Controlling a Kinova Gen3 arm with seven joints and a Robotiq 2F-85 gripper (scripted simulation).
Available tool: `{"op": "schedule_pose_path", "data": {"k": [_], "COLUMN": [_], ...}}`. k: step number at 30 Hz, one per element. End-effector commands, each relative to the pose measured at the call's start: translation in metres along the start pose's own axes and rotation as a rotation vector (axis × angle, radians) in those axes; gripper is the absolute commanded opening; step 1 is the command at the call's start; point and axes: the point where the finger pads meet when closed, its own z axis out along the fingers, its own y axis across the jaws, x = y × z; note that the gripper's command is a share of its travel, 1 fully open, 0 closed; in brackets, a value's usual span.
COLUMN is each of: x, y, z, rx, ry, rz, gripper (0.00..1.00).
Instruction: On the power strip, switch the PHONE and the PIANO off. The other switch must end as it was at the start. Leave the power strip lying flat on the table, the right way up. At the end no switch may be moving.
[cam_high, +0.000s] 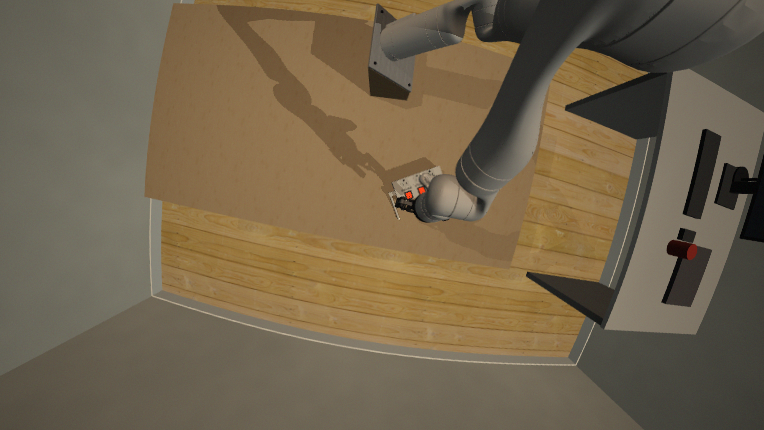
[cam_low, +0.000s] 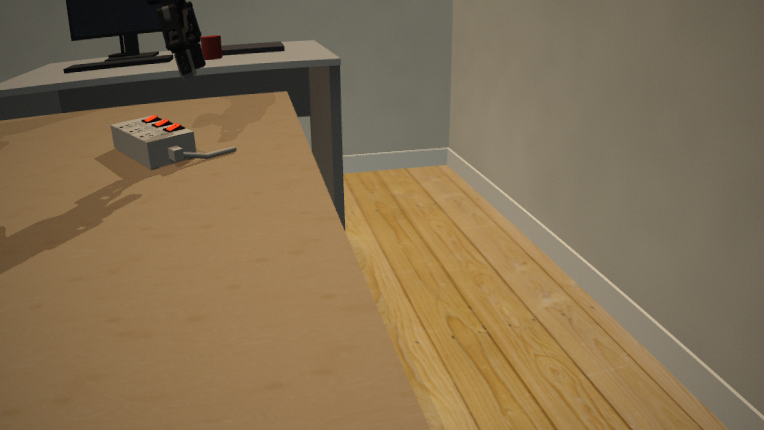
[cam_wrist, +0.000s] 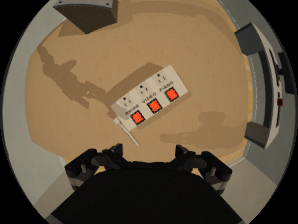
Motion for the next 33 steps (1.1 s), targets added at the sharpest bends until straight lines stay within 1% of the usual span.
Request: {"op": "schedule_pose_path", "data": {"k": [1, 4, 5, 10, 11, 16, 17, 22, 23, 28, 29, 33], "x": [0.000, 0.000, 0.003, 0.003, 0.007, 0.007, 0.011, 0.011, 0.015, 0.015, 0.018, 0.018], "y": [0.001, 0.001, 0.004, 0.004, 0.007, 0.007, 0.009, 0.009, 0.010, 0.010, 0.011, 0.011], "z": [0.001, 0.001, 0.002, 0.002, 0.003, 0.003, 0.004, 0.004, 0.004, 0.004, 0.004, 0.004], "rx": [-0.004, -0.004, -0.009, -0.009, -0.014, -0.014, -0.018, -0.018, -0.022, -0.022, -0.025, -0.025], "ry": [0.005, 0.005, 0.029, 0.029, 0.056, 0.056, 0.083, 0.083, 0.108, 0.108, 0.129, 0.129], "rz": [-0.006, -0.006, -0.041, -0.041, -0.077, -0.077, -0.114, -0.114, -0.148, -0.148, -0.175, -0.175], "gripper": [1.00, 1.00, 1.00, 1.00, 1.00, 1.00, 1.00, 1.00, 1.00, 1.00, 1.00, 1.00]}}
